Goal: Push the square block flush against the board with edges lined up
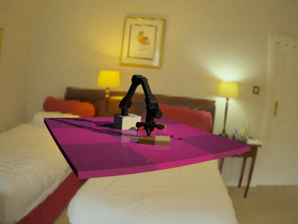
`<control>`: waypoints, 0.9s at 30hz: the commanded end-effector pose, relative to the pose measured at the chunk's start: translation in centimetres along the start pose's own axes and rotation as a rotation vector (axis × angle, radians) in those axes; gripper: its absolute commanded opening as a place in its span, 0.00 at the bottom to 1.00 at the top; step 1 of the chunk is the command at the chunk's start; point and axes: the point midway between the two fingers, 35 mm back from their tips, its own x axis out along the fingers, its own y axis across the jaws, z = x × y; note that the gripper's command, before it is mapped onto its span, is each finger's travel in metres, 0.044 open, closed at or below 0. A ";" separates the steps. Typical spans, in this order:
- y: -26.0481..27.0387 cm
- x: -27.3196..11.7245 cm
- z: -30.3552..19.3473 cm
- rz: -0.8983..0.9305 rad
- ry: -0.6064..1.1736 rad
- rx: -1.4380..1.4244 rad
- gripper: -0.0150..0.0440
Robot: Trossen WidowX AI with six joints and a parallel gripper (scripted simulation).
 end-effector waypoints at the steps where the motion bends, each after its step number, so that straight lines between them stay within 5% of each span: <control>1: 0.1 -4.0 0.3 0.012 -0.013 0.002 0.25; 9: 0.2 -5.3 0.8 0.024 -0.032 -0.021 0.25; 27: -2.6 -5.4 5.0 0.009 -0.034 -0.624 0.25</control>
